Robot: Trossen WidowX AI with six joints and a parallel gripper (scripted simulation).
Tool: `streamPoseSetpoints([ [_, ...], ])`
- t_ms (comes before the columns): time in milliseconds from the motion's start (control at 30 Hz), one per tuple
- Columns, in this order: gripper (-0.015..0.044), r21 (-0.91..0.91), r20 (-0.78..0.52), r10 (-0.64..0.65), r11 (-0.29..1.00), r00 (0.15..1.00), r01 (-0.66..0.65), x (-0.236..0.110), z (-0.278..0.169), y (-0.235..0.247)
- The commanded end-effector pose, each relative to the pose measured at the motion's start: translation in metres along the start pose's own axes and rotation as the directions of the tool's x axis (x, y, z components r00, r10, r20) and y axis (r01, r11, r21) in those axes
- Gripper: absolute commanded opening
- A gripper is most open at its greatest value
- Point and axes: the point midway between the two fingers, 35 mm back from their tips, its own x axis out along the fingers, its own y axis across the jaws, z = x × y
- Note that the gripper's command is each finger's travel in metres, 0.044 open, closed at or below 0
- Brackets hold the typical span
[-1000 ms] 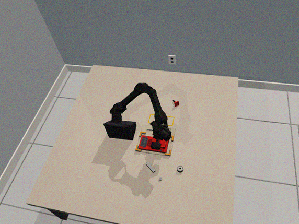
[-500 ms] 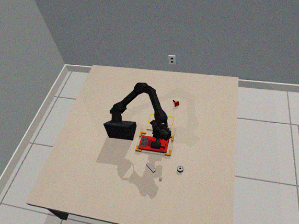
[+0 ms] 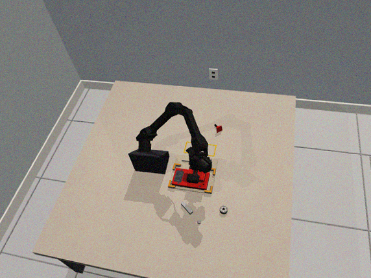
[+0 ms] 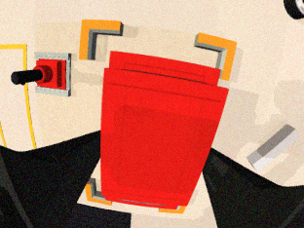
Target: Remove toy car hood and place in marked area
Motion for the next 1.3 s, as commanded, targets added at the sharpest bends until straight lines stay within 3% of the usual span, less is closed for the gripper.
streamPoseSetpoints([
  [0, 0.0000, -0.003, 0.008, -0.009, 1.000, 1.000, 0.009, -0.018, 0.001, -0.002],
  [167, 0.0000, -0.003, 0.007, -0.009, 1.000, 1.000, 0.009, -0.037, 0.000, -0.002],
  [300, 0.0000, 0.002, 0.007, -0.004, 1.000, 1.000, 0.004, -0.030, 0.001, 0.001],
  [1267, 0.0000, 0.001, 0.006, -0.024, 1.000, 1.000, 0.024, -0.038, 0.003, 0.118],
])
